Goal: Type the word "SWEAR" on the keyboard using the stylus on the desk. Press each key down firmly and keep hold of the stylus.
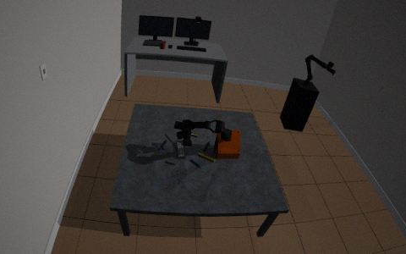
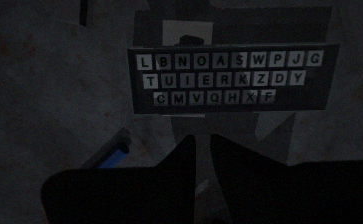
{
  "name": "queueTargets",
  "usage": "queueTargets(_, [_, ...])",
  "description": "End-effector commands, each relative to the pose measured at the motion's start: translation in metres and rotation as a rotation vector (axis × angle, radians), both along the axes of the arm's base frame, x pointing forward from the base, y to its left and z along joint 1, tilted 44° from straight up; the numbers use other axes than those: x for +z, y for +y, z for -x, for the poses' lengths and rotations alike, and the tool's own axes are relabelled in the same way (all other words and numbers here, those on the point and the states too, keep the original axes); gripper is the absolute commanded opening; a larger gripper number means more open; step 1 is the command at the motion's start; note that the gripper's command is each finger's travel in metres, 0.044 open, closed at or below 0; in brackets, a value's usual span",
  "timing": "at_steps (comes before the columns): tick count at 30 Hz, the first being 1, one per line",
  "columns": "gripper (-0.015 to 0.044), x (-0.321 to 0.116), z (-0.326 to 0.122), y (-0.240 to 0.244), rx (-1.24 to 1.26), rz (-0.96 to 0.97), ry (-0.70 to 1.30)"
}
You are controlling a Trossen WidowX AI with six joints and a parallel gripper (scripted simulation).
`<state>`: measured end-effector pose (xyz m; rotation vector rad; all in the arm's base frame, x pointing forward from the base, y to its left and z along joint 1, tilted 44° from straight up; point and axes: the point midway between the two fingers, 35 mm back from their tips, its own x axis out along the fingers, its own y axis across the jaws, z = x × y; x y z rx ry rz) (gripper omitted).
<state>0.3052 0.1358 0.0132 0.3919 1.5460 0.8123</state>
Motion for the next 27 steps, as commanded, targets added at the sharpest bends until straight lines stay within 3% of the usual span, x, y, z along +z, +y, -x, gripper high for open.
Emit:
queueTargets(1, [0.0131,0.002,0.006,0.005,0.106,-0.037,-0.065])
queueTargets(15, [0.0150,0.028,0.069,0.054,1.020,-0.555,-0.815])
queueTargets(27, [0.0150,0.053,0.108,0.082,1.426,-0.981,-1.500])
